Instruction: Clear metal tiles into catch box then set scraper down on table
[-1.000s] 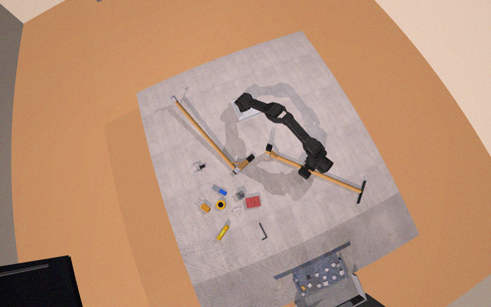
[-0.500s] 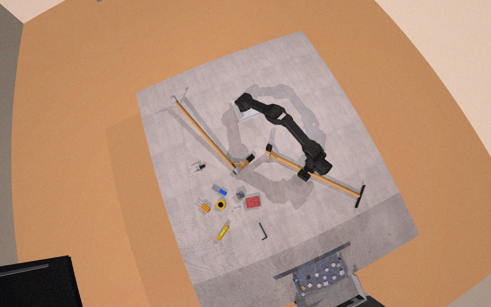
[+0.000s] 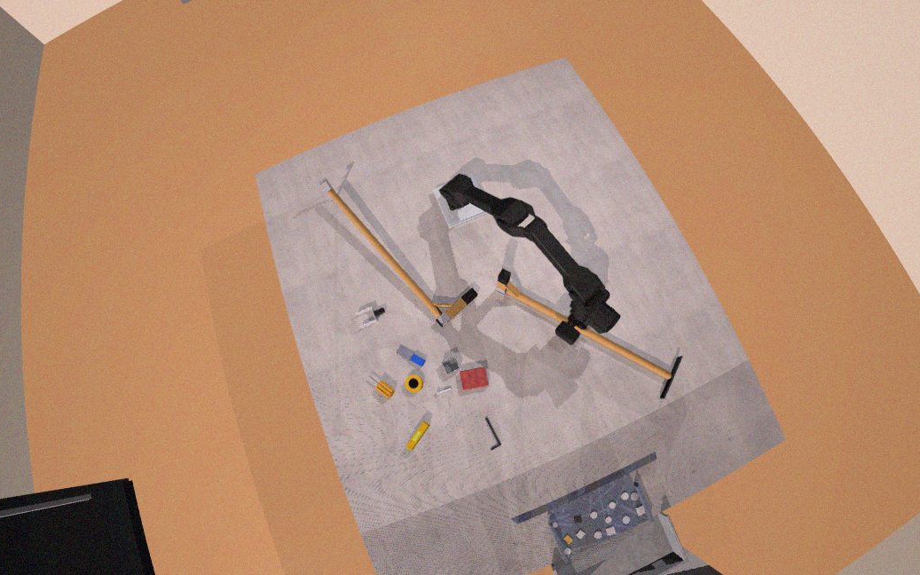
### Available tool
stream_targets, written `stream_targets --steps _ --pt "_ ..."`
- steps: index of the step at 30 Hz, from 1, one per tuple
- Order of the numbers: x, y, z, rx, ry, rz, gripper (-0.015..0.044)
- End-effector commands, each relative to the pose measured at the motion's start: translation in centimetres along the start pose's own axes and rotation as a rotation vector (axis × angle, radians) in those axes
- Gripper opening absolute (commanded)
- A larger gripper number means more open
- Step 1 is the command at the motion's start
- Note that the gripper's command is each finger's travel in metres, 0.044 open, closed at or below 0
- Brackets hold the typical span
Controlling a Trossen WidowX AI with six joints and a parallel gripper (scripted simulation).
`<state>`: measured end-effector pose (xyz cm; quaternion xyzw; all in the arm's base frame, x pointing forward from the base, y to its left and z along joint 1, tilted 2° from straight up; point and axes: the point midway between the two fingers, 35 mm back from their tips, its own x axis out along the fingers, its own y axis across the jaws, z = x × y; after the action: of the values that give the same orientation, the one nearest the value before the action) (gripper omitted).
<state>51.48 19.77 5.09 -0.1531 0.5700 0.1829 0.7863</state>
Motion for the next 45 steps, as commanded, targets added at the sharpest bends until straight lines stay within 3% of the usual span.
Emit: stream_targets --steps 1,27,45 --pt "0.4 -0.6 -0.1 0.001 0.006 -0.001 0.0000" --pt "0.6 -3.1 0.4 -0.001 -0.006 -0.007 0.0000" --pt "-5.7 -2.5 1.6 -0.002 -0.072 -0.016 0.0000"
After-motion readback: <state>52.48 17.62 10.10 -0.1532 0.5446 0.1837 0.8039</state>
